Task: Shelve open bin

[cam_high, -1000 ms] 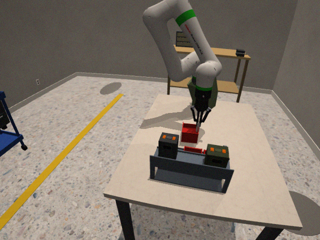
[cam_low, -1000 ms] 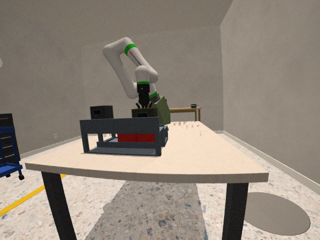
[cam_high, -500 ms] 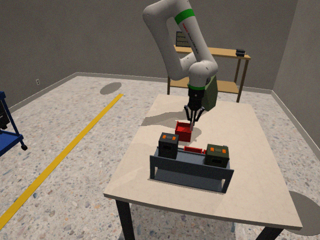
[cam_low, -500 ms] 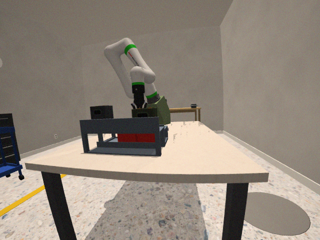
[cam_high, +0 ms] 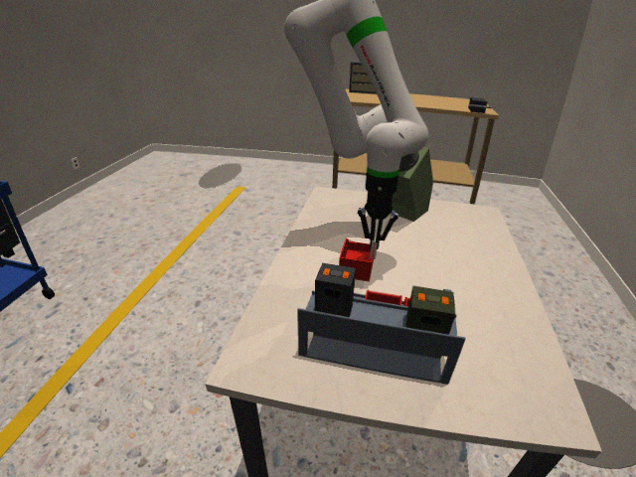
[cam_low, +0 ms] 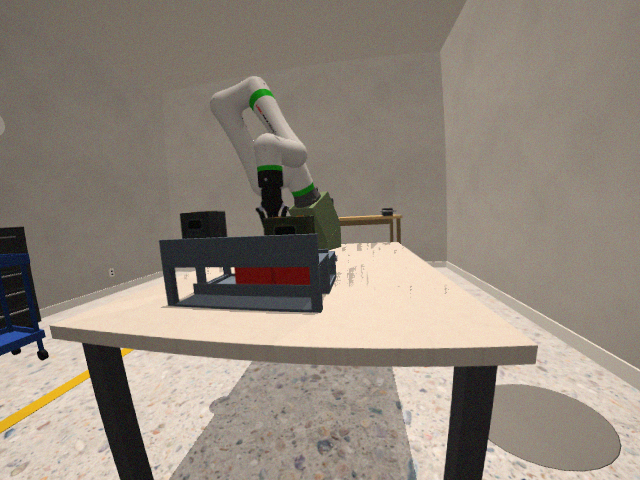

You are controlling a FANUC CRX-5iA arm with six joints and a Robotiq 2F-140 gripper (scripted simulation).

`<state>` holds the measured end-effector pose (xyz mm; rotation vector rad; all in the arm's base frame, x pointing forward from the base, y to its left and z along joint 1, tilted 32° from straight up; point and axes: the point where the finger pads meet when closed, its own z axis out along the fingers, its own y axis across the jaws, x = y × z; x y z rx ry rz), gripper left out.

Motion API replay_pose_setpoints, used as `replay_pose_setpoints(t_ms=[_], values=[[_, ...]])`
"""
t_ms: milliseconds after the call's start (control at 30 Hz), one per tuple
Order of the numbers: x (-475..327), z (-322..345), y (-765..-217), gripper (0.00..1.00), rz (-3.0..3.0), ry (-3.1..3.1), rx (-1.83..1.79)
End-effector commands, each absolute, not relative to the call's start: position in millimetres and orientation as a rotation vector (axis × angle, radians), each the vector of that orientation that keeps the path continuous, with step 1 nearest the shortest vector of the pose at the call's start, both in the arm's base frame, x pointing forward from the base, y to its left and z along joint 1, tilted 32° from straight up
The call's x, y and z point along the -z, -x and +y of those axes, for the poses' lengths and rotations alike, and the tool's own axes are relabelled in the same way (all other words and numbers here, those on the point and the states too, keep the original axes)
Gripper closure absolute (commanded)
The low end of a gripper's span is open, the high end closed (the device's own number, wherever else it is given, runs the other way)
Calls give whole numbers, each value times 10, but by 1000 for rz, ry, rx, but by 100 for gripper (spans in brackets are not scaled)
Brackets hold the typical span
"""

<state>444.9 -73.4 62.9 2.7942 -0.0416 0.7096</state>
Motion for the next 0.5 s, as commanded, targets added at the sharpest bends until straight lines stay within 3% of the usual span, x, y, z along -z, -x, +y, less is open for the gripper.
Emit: replay_pose_setpoints(t_ms=[0, 467], values=[[-639, -775, -4445, 100, -48, -2795, -711], [-652, -834, -4438, 100, -58, -2797, -713]])
